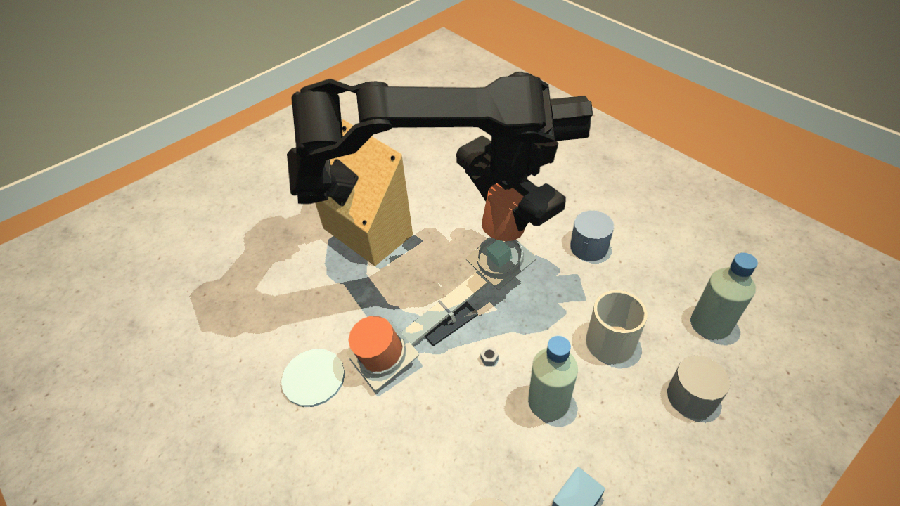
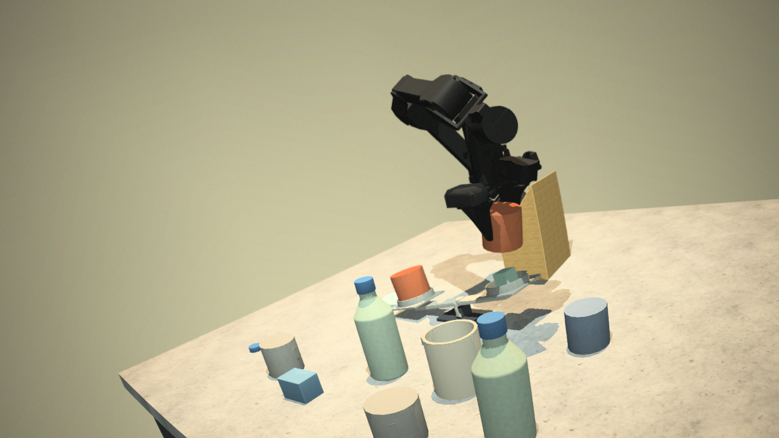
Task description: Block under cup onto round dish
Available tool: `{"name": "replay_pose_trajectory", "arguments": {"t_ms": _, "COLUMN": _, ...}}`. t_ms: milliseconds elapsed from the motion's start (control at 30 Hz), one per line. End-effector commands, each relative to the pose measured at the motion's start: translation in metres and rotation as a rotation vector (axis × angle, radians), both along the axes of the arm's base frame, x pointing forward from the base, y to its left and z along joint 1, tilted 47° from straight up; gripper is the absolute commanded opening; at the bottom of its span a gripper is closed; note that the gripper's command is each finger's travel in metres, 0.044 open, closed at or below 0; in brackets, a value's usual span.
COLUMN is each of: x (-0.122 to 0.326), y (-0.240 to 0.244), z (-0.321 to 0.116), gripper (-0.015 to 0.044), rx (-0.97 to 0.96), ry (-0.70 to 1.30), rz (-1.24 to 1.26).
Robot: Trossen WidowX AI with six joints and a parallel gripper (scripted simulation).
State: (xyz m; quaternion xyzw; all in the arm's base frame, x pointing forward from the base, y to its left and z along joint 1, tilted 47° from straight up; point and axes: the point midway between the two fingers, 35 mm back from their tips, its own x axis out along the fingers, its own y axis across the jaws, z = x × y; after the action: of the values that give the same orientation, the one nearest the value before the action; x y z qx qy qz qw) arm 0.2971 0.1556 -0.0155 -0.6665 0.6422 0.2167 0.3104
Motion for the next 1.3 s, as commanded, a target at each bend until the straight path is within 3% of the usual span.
{"name": "replay_pose_trajectory", "arguments": {"t_ms": 0, "x": 0.000, "y": 0.001, "z": 0.000, "gripper": 0.0000, "rx": 0.001, "ry": -0.001, "rz": 0.004}}
{"name": "replay_pose_trajectory", "arguments": {"t_ms": 433, "x": -0.001, "y": 0.002, "z": -0.002, "gripper": 0.0000, "rx": 0.001, "ry": -0.001, "rz": 0.004}}
{"name": "replay_pose_trajectory", "arguments": {"t_ms": 867, "x": -0.061, "y": 0.014, "z": -0.143, "gripper": 0.0000, "rx": 0.019, "ry": -0.011, "rz": 0.007}}
{"name": "replay_pose_trajectory", "arguments": {"t_ms": 1267, "x": -0.063, "y": 0.005, "z": -0.158, "gripper": 0.0000, "rx": 0.019, "ry": -0.012, "rz": 0.007}}
